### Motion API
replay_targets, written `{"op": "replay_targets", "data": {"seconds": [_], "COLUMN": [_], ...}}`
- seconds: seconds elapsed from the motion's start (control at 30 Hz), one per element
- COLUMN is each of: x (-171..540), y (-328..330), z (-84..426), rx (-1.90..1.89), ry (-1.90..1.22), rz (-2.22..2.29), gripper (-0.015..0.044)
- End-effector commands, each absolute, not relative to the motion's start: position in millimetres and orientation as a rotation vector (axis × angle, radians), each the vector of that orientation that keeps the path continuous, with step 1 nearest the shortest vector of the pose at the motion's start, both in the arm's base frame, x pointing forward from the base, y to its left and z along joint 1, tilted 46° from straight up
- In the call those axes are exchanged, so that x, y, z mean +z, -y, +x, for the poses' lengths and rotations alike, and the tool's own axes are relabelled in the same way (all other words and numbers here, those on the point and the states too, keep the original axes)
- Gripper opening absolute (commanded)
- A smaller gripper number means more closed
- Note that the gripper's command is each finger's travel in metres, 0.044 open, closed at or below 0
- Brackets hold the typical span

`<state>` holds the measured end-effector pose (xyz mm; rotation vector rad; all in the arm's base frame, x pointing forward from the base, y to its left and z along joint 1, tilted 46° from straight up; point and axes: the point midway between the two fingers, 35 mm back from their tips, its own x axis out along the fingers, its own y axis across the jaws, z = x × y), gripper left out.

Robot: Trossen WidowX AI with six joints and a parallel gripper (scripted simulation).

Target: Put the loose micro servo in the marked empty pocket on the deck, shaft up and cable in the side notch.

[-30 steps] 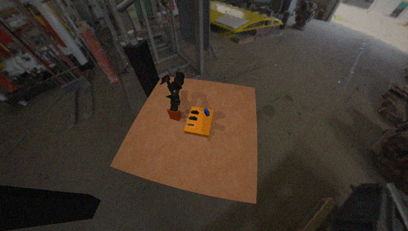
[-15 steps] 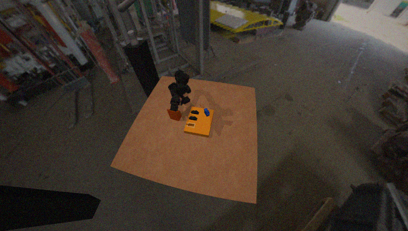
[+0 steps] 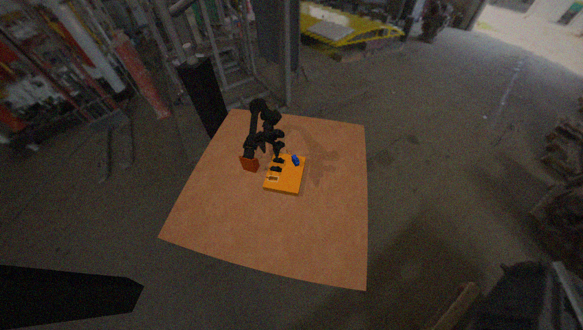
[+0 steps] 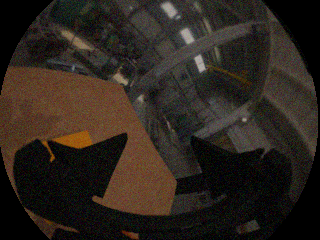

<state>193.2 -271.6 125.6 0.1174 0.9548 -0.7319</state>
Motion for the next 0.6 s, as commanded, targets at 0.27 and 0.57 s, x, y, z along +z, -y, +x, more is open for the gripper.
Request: {"op": "replay_targets", "data": {"seconds": [0.27, 0.57], "x": [104, 98], "y": [206, 153], "z": [246, 271], "rx": [-0.458, -0.302], "ry": [-1.032, -1.13], "rz": [0.442, 0.674], "gripper": [0.044, 0.044]}}
